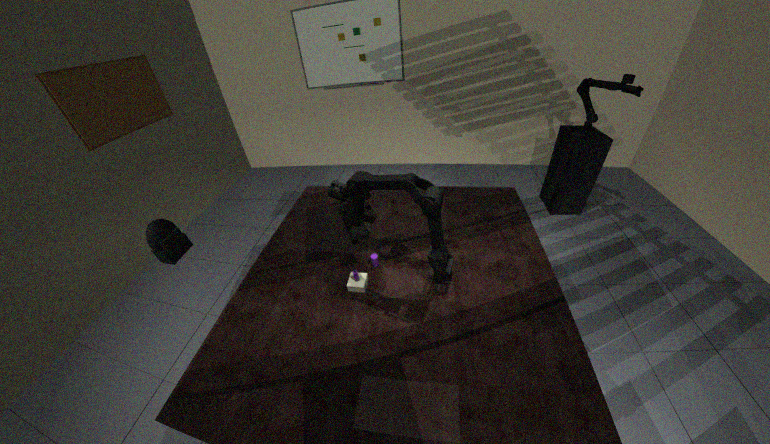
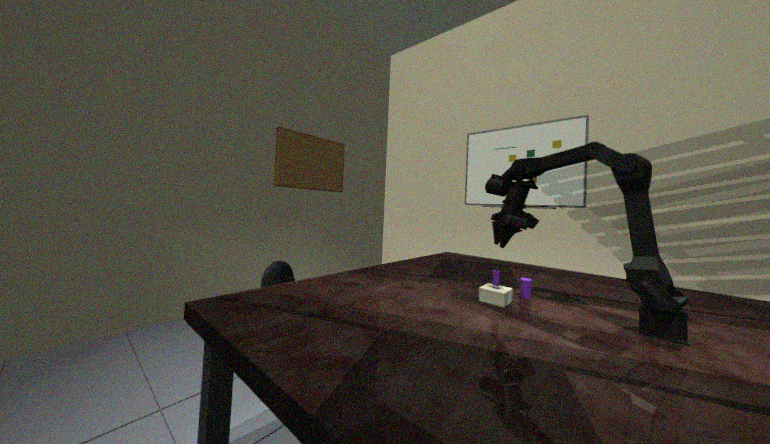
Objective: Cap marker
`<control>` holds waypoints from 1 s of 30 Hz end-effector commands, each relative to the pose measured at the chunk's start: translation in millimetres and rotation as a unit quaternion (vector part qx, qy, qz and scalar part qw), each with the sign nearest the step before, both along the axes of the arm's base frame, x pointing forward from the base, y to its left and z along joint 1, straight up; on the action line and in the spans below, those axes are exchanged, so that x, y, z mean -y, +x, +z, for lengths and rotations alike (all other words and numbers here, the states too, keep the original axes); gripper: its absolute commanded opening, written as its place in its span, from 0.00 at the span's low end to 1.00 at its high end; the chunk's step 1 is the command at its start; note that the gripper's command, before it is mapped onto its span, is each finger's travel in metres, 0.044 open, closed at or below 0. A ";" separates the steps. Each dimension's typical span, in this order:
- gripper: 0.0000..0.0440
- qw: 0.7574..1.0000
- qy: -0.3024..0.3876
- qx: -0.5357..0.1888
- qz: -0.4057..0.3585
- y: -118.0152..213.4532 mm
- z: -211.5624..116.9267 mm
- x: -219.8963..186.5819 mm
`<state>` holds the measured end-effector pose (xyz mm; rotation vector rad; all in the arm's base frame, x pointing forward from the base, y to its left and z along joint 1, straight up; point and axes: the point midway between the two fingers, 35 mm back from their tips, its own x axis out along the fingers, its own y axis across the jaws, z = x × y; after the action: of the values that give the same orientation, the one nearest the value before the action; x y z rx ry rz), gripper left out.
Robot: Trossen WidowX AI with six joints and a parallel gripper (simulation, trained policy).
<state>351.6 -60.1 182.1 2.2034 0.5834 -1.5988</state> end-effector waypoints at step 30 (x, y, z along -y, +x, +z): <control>0.76 0.984 -0.037 -0.176 0.012 -47.9 -55.2 1.5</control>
<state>308.9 -62.4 134.4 1.9048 0.6157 -1.9436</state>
